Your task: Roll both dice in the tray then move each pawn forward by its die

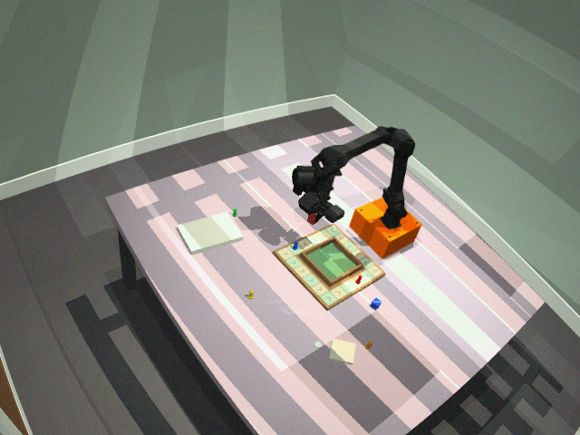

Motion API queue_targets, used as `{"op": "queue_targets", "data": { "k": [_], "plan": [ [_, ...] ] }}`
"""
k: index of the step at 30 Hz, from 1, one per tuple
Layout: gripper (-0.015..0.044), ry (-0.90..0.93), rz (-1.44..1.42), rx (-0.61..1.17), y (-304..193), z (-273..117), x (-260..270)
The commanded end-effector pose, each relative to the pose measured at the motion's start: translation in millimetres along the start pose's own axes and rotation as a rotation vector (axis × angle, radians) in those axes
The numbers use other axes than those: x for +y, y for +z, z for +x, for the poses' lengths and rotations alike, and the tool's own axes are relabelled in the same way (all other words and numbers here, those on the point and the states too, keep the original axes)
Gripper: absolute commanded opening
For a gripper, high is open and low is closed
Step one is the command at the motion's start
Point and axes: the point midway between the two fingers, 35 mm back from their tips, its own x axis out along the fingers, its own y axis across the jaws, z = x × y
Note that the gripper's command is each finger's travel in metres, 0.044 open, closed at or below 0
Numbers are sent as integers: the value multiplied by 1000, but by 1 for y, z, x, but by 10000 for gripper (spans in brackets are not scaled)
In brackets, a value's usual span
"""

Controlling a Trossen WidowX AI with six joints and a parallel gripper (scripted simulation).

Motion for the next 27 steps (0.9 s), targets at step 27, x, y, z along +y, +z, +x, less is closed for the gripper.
{"op": "queue_targets", "data": {
  "k": [27],
  "plan": [
    [0, 5, 135, -86, 5, 31, 125]
  ]
}}
